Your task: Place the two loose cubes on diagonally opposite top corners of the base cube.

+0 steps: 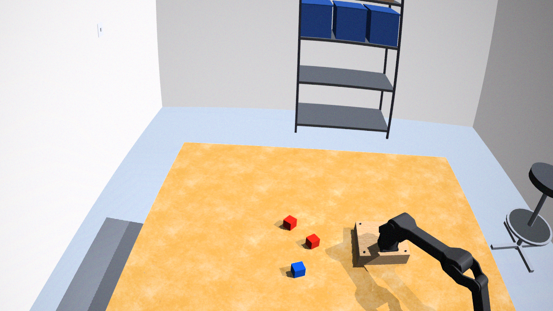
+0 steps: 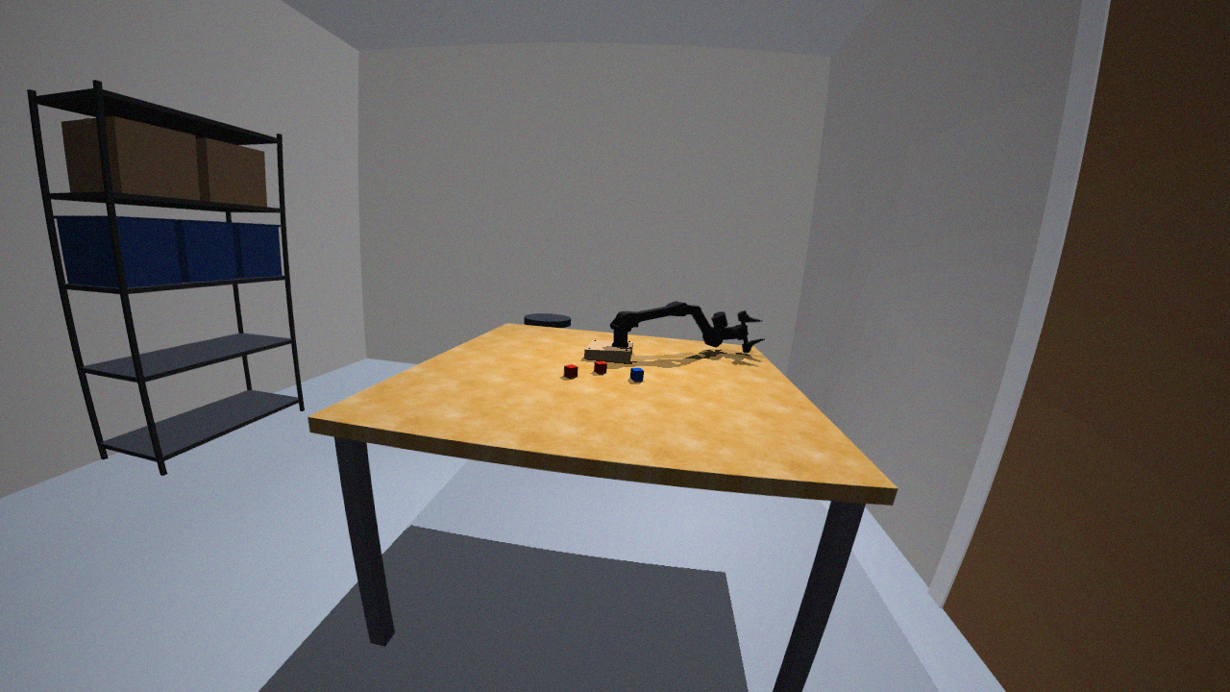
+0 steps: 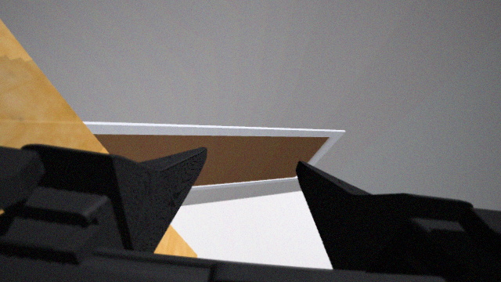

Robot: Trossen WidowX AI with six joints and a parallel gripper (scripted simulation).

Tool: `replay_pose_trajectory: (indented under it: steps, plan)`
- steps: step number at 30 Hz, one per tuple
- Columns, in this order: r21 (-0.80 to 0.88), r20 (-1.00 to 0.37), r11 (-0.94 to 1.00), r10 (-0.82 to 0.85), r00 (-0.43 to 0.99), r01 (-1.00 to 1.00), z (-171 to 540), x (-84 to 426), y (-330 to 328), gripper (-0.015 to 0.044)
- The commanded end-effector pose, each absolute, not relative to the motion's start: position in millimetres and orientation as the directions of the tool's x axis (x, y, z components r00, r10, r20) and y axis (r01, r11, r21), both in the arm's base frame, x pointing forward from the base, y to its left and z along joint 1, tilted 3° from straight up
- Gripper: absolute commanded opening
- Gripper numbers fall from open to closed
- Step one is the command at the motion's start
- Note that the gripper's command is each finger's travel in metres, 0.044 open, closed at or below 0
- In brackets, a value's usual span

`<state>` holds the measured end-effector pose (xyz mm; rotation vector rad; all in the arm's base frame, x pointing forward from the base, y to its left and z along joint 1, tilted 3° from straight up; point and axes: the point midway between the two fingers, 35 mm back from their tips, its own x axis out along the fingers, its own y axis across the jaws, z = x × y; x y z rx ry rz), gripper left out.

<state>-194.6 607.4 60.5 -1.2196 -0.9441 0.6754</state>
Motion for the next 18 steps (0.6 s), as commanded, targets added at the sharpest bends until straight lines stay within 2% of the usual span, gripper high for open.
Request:
replay_pose_trajectory:
  steps: [1, 5, 10, 18]
  plan:
    - [-0.97, 0.233, 0.237, 0.85, 0.473, 0.053, 61.0, -192.1, 608.6, 0.0374]
    - [-0.974, 0.21, 0.224, 0.833, 0.512, 0.035, 70.1, -141.7, 630.4, 0.0269]
    - [-0.978, 0.177, 0.209, 0.809, 0.56, 0.007, 79.7, -78.1, 649.5, 0.0265]
    - [-0.981, 0.088, 0.18, 0.748, 0.658, -0.074, 94.2, 55.7, 662.6, 0.0265]
